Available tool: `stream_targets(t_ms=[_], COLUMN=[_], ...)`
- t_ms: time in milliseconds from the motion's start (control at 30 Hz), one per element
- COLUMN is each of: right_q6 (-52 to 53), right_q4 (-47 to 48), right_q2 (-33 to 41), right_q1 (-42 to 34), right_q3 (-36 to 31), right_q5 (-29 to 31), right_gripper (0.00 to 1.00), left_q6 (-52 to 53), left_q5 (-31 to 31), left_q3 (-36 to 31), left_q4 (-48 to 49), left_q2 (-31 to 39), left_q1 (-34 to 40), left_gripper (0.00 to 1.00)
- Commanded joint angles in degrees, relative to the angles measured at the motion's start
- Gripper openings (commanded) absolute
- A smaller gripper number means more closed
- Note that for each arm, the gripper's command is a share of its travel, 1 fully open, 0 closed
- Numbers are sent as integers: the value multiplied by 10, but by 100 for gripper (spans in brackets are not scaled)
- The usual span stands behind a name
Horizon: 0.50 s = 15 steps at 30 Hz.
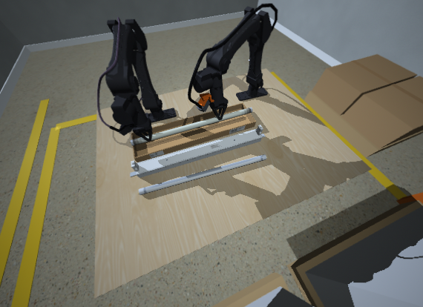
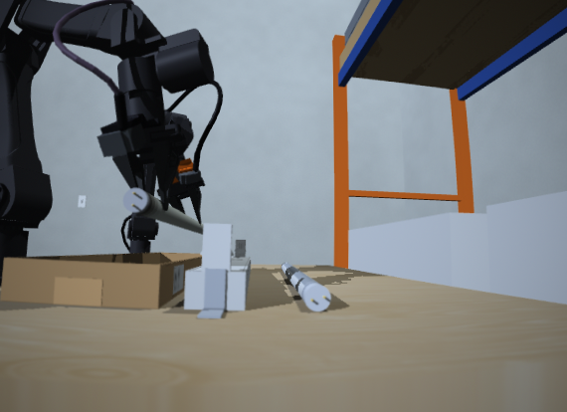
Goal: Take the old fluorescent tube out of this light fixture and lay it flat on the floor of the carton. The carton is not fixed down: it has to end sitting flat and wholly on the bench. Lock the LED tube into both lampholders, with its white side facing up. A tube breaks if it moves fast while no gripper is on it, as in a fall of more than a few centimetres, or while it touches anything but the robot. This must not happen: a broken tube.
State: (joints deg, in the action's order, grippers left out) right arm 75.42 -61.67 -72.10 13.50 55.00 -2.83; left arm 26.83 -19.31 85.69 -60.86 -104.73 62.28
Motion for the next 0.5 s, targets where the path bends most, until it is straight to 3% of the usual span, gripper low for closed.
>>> stream_targets(t_ms=[0, 467], right_q6=[4, -8], right_q4=[1, -14], right_q2=[-4, 19], right_q1=[-6, 10], right_q3=[9, -18], right_q5=[5, 0], right_gripper=[11, 11], left_q6=[4, -15], left_q5=[1, -4], left_q3=[7, 16], left_q4=[12, -9], left_q2=[17, 22], left_q1=[-2, 12], left_gripper=[11, 11])
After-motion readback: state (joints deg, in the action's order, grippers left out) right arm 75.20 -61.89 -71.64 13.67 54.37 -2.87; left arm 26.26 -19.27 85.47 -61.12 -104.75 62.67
